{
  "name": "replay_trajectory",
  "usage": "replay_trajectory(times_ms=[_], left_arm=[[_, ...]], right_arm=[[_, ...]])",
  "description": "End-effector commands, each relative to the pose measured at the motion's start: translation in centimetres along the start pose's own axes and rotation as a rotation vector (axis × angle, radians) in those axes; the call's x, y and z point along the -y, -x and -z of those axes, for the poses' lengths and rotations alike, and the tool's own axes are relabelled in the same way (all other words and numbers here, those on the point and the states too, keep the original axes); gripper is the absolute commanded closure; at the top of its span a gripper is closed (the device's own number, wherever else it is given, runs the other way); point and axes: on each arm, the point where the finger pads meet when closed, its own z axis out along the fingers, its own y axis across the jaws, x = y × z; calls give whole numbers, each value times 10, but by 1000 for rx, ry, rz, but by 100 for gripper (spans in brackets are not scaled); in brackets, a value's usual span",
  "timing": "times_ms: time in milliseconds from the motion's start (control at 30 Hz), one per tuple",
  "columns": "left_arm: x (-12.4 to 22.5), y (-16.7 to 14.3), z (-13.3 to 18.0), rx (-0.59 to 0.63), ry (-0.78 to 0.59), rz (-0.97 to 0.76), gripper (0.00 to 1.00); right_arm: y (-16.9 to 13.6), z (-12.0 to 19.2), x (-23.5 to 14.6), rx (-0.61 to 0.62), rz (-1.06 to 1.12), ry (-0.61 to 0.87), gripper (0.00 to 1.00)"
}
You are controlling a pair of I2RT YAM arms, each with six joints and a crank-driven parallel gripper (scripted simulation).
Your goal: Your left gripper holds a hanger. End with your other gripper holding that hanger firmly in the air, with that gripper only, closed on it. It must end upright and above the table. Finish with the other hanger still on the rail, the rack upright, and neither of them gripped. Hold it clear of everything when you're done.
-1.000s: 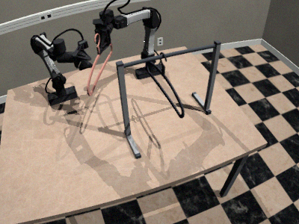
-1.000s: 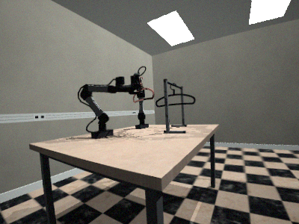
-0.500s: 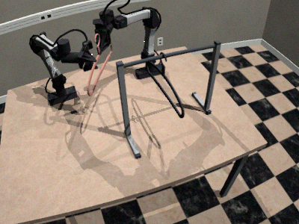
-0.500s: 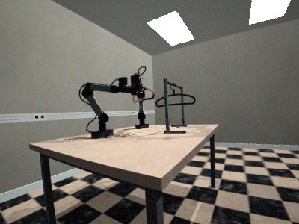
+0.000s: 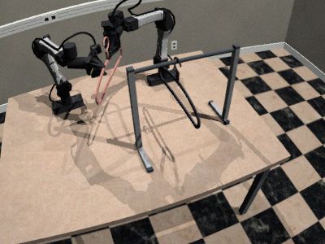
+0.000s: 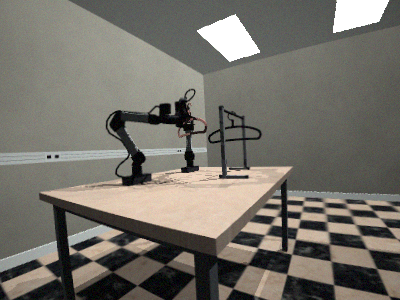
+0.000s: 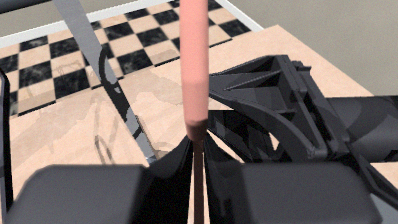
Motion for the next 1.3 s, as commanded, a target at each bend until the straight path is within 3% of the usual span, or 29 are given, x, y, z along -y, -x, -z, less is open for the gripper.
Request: replay_trajectory(times_ms=[0,67,567,600,933,1033,1067,1267], left_arm=[[0,9,3,20,-6,17,98],[0,9,3,20,-6,17,98],[0,9,3,20,-6,17,98],[0,9,3,20,-6,17,98],[0,6,3,8,-5,7,98],[-1,6,6,9,-3,8,62],[-2,4,9,7,-1,7,54],[-3,1,35,-4,0,4,54]], right_arm=[[2,-1,20,-2,31,-42,51],[2,-1,20,-2,31,-42,69],[2,-1,20,-2,31,-42,87],[2,-1,20,-2,31,-42,100],[2,-1,20,-2,31,-42,100],[2,-1,20,-2,31,-42,100],[2,-1,20,-2,31,-42,100],[2,-1,20,-2,31,-42,100]])
